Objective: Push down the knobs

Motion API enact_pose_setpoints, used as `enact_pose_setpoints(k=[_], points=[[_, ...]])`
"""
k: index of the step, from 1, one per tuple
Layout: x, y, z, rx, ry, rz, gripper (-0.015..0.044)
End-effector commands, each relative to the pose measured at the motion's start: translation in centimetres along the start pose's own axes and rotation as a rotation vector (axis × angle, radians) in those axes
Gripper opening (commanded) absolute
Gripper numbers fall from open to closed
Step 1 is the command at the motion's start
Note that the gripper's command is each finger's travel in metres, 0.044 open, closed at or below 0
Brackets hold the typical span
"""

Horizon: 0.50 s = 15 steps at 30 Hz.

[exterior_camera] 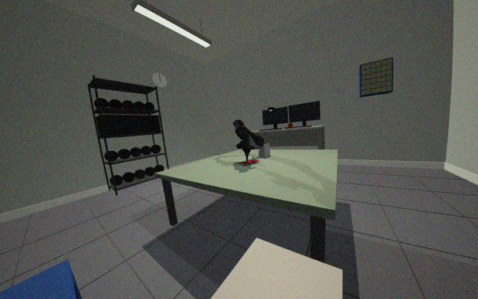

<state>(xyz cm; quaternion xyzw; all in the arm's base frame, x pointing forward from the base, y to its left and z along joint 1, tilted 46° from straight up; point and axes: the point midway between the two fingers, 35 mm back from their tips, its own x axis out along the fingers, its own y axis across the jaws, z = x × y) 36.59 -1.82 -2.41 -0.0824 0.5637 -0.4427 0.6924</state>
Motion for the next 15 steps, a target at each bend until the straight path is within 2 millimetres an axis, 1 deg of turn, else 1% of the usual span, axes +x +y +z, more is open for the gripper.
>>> enact_pose_setpoints(k=[1, 6, 15], points=[[1.9, -0.3, 0.3, 0.025, 0.018, -0.019, 0.0000], [1.5, -0.2, 0.3, 0.025, 0.018, -0.018, 0.0000], [0.1, -0.2, 0.4, 0.024, 0.018, -0.017, 0.0000]])
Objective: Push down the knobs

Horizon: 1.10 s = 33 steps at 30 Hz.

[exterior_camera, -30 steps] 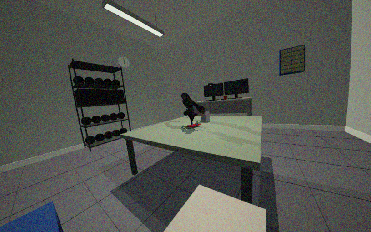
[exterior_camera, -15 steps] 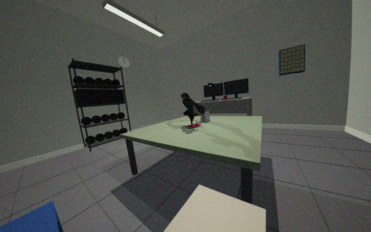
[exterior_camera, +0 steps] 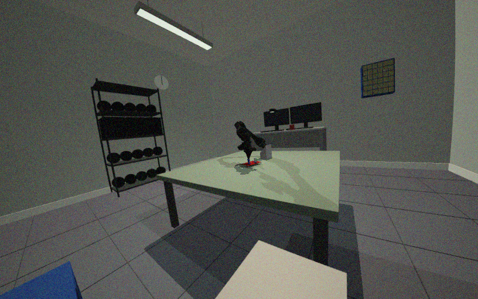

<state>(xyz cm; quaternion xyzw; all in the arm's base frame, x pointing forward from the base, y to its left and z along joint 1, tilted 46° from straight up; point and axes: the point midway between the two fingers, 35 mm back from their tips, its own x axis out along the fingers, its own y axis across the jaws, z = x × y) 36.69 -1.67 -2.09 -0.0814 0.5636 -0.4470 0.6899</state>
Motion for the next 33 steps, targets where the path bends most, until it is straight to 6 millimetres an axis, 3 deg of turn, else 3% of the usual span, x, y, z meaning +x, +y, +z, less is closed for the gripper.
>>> enact_pose_setpoints(k=[1, 15, 24, 31, 33], points=[[0.3, -0.1, 0.2, 0.018, 0.014, -0.010, 0.0000], [-1.8, -0.1, 0.2, 0.018, 0.015, -0.010, 0.0000], [-1.3, -0.3, -0.1, 0.012, 0.013, -0.017, 0.0236], [-3.9, -3.7, -7.1, 0.009, 0.020, -0.005, 0.0420], [-4.2, -5.0, -9.3, 0.009, 0.022, -0.004, 0.0440]])
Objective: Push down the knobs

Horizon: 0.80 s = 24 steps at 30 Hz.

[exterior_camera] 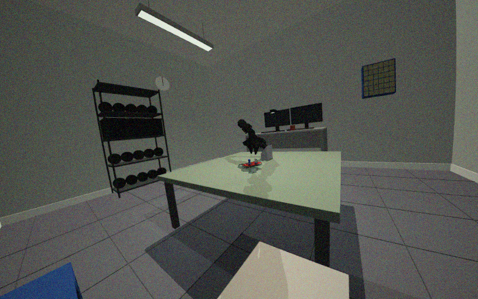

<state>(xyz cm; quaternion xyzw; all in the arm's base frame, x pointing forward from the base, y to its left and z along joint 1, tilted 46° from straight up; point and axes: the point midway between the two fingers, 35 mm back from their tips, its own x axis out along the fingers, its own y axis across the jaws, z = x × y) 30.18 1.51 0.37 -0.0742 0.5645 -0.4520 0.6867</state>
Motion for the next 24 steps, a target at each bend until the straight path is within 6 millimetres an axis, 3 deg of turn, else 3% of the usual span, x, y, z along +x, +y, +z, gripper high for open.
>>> enact_pose_setpoints(k=[1, 6, 24], points=[[-0.5, -2.8, -4.4, -0.006, 0.010, -0.004, 0.0440], [-0.3, -6.3, -8.9, -0.004, 0.010, -0.011, 0.0440], [-0.2, -6.4, -9.0, -0.004, 0.010, -0.012, 0.0440]])
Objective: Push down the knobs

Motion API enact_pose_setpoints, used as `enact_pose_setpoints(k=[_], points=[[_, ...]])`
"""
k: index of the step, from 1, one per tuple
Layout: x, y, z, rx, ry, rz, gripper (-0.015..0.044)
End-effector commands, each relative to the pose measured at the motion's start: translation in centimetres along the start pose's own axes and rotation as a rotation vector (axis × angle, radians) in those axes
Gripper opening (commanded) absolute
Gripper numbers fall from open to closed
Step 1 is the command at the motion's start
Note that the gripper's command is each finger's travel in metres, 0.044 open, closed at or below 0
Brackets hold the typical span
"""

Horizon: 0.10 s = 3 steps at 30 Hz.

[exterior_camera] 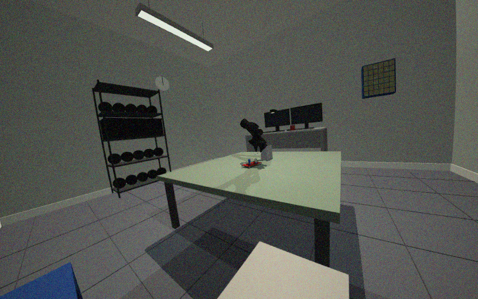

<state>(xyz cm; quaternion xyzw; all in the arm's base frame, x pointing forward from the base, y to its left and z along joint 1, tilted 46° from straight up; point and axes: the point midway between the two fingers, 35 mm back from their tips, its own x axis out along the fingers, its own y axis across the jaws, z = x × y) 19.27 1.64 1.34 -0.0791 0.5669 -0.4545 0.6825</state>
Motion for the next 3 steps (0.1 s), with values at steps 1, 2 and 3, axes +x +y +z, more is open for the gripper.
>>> enact_pose_setpoints(k=[1, 2, 3], points=[[0.05, -0.02, -0.15, 0.003, 0.006, 0.001, 0.0440], [0.05, -0.02, -0.15, 0.003, 0.006, 0.001, 0.0440], [0.05, -0.02, -0.15, 0.003, 0.006, 0.001, 0.0440]])
